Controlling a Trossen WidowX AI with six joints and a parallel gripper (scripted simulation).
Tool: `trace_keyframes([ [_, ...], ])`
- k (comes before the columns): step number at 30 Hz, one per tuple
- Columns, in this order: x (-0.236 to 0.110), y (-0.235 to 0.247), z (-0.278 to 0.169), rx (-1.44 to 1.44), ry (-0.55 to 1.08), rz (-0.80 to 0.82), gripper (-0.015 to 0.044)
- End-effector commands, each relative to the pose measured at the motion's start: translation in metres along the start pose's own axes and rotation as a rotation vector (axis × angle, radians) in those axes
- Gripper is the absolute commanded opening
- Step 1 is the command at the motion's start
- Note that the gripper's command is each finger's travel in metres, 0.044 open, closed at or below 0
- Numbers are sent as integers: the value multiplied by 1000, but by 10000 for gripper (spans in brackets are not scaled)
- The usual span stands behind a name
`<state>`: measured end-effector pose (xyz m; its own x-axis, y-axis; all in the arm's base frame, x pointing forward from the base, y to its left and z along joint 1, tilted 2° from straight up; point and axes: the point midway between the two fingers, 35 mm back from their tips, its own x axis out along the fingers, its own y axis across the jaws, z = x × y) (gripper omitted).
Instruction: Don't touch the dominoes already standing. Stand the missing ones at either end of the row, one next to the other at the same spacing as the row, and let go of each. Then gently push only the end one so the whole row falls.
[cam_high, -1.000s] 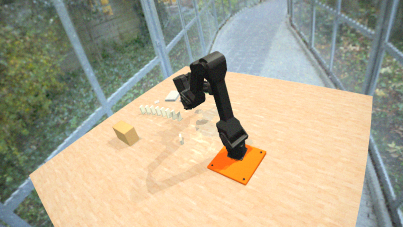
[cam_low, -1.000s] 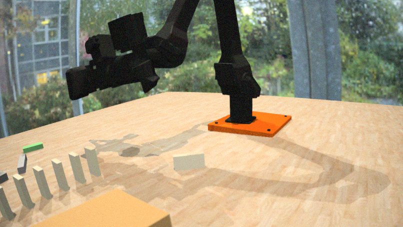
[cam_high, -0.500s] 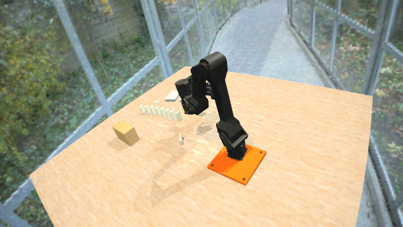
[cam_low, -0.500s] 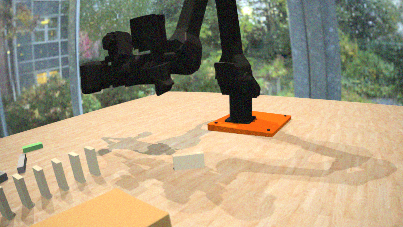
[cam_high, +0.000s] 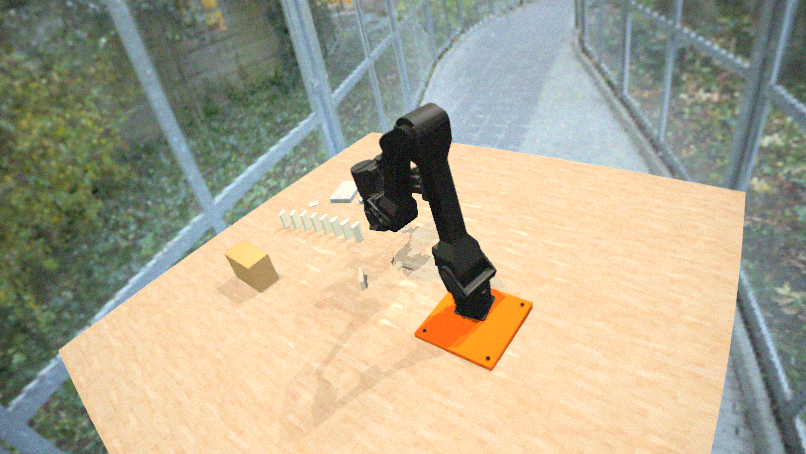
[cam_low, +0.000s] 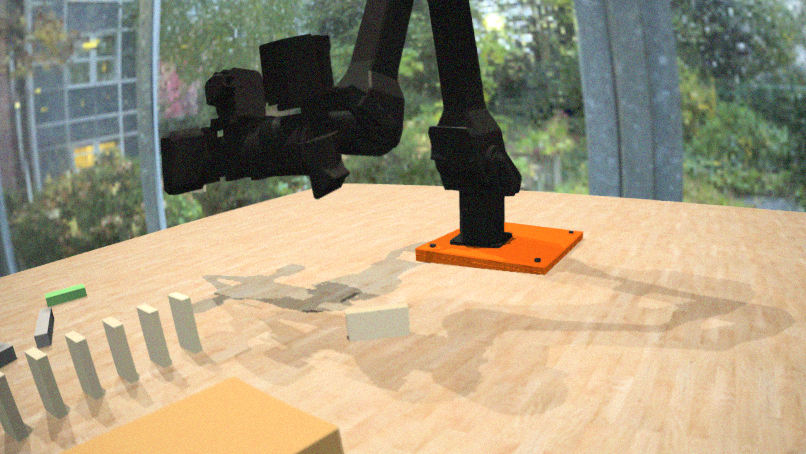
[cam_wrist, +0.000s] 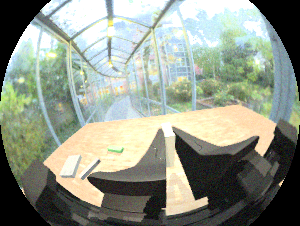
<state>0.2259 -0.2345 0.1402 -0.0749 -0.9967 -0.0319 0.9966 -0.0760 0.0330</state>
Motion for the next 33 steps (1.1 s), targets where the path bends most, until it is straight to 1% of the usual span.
trace_keyframes([
  [1, 1, 1, -10, 2, 4, -4, 27],
  [33, 5, -3, -100, 59, 26, -13, 27],
])
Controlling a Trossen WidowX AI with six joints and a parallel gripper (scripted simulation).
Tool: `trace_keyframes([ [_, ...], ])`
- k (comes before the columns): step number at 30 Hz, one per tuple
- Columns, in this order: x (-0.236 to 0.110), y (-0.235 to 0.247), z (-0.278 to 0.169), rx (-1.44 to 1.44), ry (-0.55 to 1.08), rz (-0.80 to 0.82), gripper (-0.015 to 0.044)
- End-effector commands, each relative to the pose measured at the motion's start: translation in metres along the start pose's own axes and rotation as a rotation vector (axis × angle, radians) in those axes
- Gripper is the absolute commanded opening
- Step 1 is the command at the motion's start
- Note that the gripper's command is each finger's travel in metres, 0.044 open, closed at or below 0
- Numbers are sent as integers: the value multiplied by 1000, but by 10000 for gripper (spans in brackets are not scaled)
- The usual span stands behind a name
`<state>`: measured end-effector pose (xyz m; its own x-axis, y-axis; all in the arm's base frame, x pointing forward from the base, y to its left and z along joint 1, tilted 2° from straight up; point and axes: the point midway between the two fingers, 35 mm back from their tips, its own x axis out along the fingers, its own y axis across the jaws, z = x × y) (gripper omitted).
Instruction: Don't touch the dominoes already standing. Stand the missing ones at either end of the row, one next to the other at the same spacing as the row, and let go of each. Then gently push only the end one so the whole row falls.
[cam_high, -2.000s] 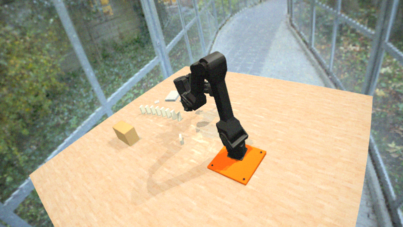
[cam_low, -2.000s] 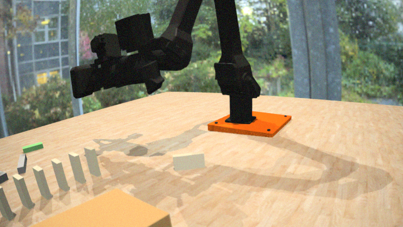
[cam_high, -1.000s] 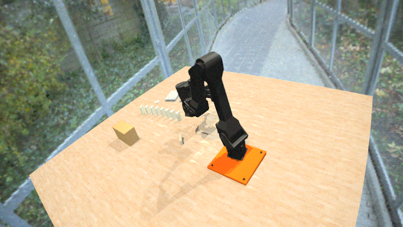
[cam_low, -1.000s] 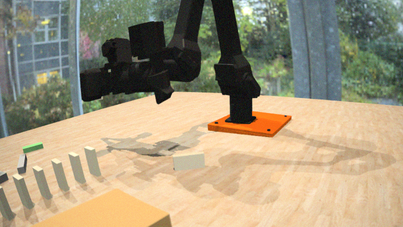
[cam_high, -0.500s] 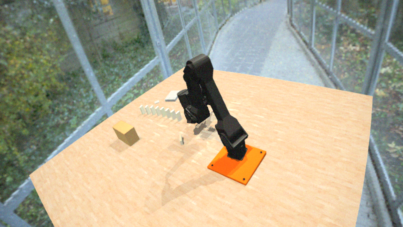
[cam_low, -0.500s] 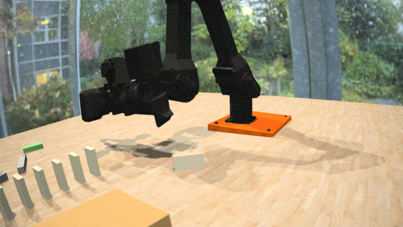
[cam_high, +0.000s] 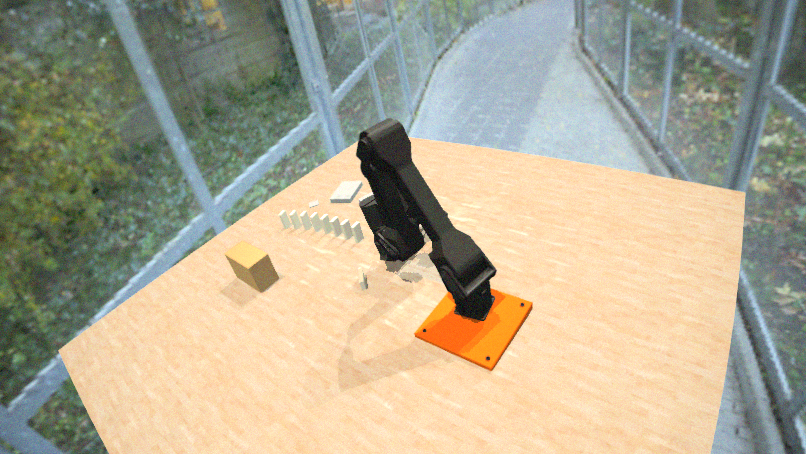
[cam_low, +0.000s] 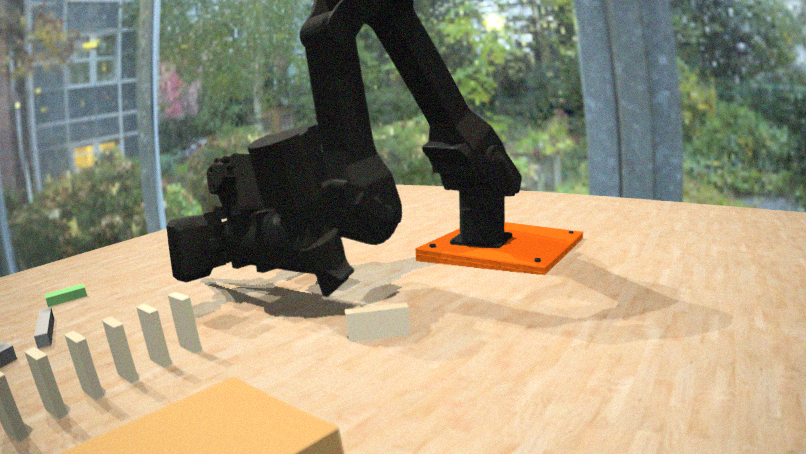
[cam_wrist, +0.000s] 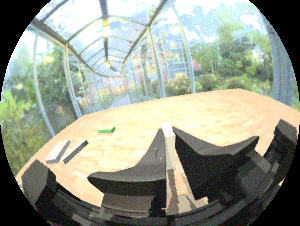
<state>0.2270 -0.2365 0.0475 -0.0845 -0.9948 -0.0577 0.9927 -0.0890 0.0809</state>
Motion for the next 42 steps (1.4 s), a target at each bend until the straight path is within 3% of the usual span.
trace_keyframes([
  [1, 0, -2, -10, 12, 1, -2, 27],
  [14, 0, -4, -14, 15, 2, -3, 27],
  [30, 0, -4, -13, 15, 2, -3, 440],
  [42, -1, -1, 36, 8, 4, -1, 440],
])
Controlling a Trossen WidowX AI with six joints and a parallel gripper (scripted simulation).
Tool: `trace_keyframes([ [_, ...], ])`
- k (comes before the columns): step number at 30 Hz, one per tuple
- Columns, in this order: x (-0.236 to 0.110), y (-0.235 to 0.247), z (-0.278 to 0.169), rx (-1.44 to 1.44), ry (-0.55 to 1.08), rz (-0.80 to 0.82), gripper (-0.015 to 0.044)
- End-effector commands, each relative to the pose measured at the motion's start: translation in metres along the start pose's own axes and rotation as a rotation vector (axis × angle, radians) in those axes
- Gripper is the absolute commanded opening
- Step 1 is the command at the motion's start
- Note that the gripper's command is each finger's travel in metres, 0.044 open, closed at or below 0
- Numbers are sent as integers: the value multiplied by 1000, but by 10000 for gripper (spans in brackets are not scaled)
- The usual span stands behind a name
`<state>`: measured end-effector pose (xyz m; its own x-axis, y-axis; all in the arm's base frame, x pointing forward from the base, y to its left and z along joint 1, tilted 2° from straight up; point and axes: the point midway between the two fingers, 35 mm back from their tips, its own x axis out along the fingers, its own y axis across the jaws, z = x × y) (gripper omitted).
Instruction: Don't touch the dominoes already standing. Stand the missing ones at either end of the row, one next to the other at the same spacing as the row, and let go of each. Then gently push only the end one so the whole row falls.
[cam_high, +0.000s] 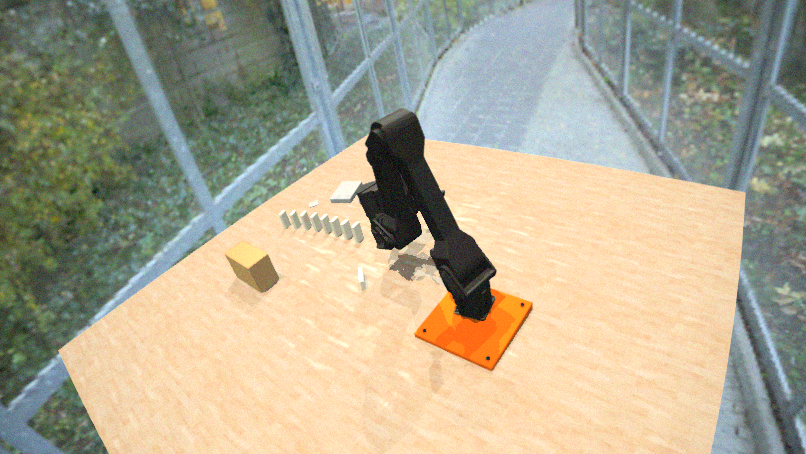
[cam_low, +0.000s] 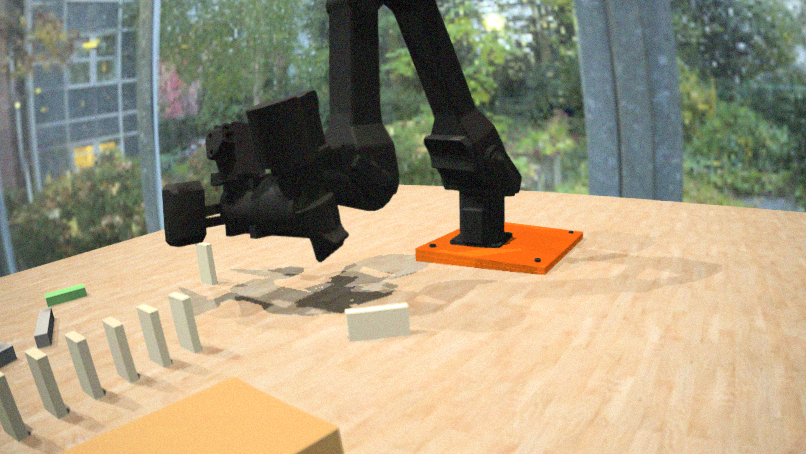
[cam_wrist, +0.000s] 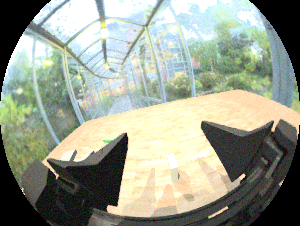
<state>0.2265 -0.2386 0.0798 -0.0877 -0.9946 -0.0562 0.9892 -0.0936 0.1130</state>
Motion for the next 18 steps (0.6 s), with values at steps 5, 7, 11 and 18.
trace_keyframes([
  [5, 24, 36, -9, -329, 110, 97, 440],
  [7, 37, 52, -15, -495, 181, 156, 440],
  [11, 60, 72, -25, -797, 348, 286, 440],
  [18, 79, 78, -20, -1092, 583, 512, 440],
])
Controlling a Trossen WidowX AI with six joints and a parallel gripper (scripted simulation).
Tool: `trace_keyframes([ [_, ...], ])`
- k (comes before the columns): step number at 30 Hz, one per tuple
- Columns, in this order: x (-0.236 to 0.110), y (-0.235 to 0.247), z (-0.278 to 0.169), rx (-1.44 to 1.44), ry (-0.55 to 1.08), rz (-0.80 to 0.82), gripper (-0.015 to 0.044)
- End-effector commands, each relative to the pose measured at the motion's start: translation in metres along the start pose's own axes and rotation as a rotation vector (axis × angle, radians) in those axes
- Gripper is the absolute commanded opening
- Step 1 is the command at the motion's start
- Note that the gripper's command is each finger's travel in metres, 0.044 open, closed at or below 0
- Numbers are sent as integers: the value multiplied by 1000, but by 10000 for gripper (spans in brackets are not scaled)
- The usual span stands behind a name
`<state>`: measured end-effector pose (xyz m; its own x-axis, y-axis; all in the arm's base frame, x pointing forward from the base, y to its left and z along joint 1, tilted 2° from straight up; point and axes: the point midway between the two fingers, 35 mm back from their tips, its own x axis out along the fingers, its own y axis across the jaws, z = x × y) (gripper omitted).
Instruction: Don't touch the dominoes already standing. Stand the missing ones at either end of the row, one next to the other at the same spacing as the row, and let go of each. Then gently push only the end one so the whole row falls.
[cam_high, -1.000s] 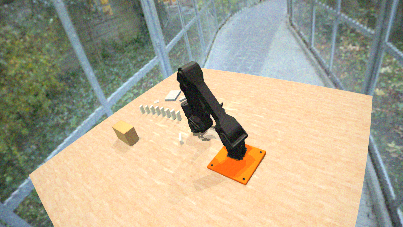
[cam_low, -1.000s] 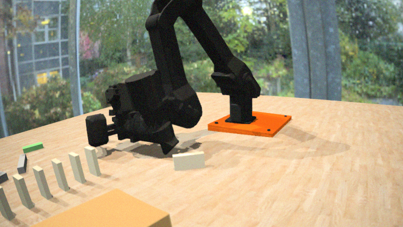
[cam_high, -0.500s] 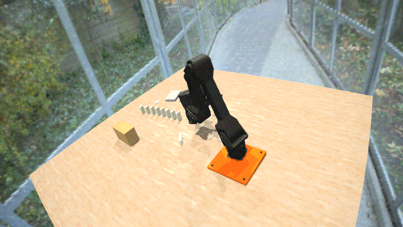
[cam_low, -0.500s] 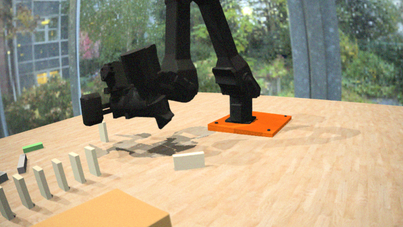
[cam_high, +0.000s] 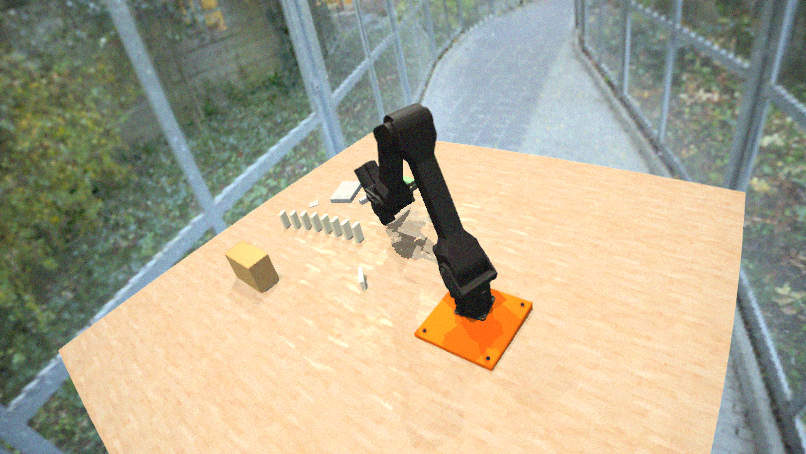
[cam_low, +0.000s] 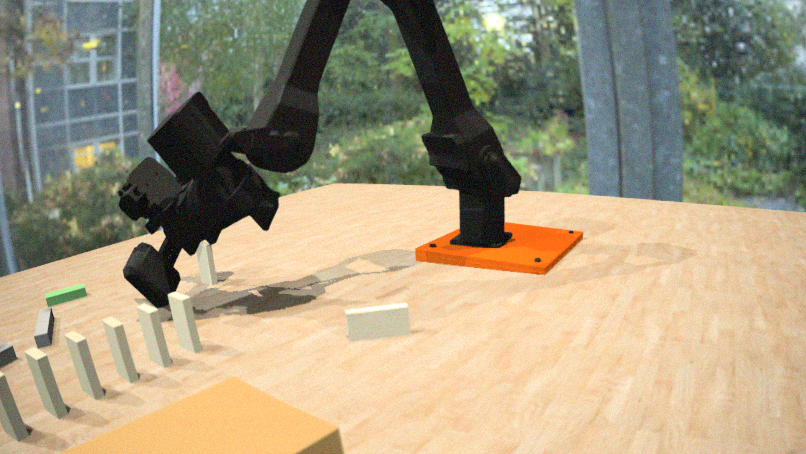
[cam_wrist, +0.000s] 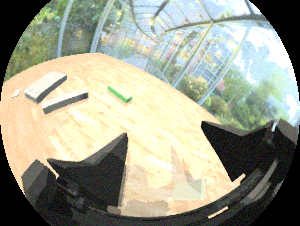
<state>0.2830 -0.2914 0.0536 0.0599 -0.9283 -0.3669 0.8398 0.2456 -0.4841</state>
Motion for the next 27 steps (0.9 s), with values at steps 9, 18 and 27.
trace_keyframes([
  [9, 18, -22, 27, -614, 393, 571, 440],
  [18, -15, -54, 23, -719, 547, 851, 440],
  [27, -46, -76, 19, -744, 650, 1014, 440],
])
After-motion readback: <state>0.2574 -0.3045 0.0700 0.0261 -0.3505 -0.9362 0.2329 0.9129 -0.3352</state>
